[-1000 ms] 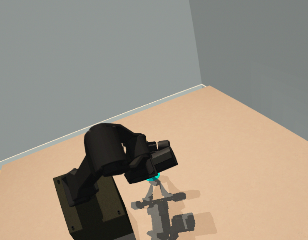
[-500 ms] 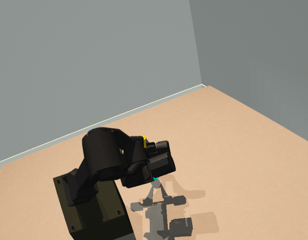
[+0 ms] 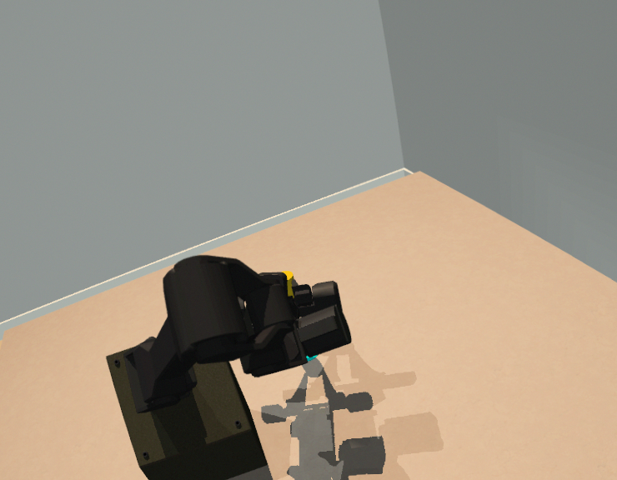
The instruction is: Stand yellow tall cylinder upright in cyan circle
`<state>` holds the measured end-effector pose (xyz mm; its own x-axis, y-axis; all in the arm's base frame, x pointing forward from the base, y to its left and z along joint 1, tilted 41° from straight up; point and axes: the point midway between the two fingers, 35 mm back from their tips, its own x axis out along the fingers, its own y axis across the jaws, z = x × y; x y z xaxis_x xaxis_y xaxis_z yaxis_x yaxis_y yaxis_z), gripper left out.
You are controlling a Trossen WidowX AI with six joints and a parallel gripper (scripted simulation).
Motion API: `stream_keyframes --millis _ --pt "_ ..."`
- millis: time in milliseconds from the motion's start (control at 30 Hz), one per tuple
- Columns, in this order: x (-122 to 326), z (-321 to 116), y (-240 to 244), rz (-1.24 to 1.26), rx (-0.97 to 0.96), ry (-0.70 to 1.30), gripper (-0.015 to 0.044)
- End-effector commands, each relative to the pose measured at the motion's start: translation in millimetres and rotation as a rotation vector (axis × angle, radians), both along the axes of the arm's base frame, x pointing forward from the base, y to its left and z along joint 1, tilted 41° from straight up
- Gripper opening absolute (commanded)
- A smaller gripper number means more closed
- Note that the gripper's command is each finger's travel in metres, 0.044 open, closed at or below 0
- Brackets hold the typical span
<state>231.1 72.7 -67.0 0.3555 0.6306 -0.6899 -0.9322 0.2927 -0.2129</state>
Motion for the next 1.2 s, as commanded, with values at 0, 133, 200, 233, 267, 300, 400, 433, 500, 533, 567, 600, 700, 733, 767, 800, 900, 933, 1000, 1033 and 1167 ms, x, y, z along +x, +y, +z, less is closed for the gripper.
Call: stream_keyframes --millis 0,133,200,233,267,300,400,433,500,533,567,600,700,733,767,800,900,933,1000,1033,1167 --pt "0.2 0.5 0.3 0.005 0.003 -0.006 0.0105" --pt "1.7 -6.7 -7.0 0.006 -0.002 -0.004 0.0105" --pt "2.4 -11.2 -11.4 0.006 -0.004 -0.002 0.0105" --pt "2.6 -13.5 -13.5 0.007 -0.005 -0.002 0.0105" --pt "2.8 -15.7 -15.7 0.007 -0.006 -0.001 0.0105" --pt "3.0 -18.0 -17.9 0.007 -0.007 -0.001 0.0105" --pt "3.1 -24.9 -24.3 0.007 -0.009 0.001 0.0105" --pt "3.1 -27.2 -26.5 0.007 -0.009 0.001 0.0105" --pt "2.9 -31.9 -30.7 0.008 -0.009 0.002 0.0105" --pt "2.7 -34.3 -32.7 0.008 -0.009 0.002 0.0105" --pt "2.5 -36.6 -34.8 0.008 -0.009 0.002 0.0105" --pt "2.2 -39.0 -36.8 0.008 -0.009 0.002 0.0105" --pt "1.0 -46.2 -42.8 0.007 -0.007 0.002 0.0105" --pt "0.6 -48.6 -44.8 0.007 -0.007 0.002 0.0105" --pt "0.1 -51.0 -46.7 0.007 -0.006 0.002 0.0105" --pt "-0.5 -53.4 -48.6 0.007 -0.005 0.001 0.0105" --pt "-2.5 -60.7 -54.1 0.006 -0.002 0.000 0.0105" --pt "-3.2 -63.1 -55.9 0.006 0.000 -0.001 0.0105" --pt "-4.2 -66.3 -58.2 0.005 0.001 -0.002 0.0105" --pt "-4.4 -66.7 -58.5 0.005 0.002 -0.002 0.0105" --pt "-4.8 -74.4 -67.2 0.002 -0.004 0.002 0.0105"
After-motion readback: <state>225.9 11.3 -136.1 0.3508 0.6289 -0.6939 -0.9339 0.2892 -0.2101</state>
